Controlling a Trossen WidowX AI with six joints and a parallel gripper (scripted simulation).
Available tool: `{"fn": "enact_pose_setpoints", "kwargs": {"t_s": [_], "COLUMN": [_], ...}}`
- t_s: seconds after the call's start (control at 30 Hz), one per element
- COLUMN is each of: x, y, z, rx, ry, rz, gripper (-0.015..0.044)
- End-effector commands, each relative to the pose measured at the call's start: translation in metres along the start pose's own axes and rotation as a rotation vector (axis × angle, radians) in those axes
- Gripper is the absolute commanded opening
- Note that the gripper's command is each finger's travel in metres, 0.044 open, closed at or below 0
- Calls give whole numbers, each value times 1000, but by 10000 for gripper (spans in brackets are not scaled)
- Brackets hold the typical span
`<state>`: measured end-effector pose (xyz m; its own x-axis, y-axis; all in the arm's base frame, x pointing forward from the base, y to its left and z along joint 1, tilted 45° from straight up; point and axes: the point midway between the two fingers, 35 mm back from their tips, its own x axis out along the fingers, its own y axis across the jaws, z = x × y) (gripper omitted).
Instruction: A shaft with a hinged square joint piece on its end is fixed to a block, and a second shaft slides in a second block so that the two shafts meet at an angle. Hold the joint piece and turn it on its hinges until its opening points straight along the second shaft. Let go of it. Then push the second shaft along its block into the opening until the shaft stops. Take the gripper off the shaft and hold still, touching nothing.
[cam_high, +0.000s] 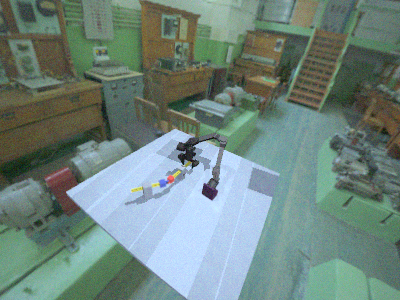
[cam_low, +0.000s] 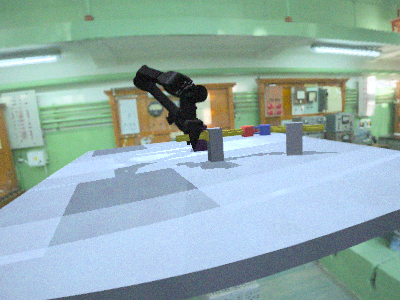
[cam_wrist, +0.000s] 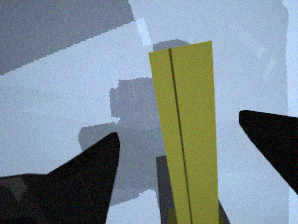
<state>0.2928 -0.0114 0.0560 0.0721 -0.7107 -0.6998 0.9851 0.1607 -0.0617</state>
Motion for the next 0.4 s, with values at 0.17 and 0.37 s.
{"fn": "enact_pose_setpoints", "kwargs": {"t_s": [0.17,0.37], "x": [-2,-30], "y": [0,0], "z": [0,3], "rx": [0,-1], "ry": [1,14], "rz": [0,-1], "gripper": [440,440]}}
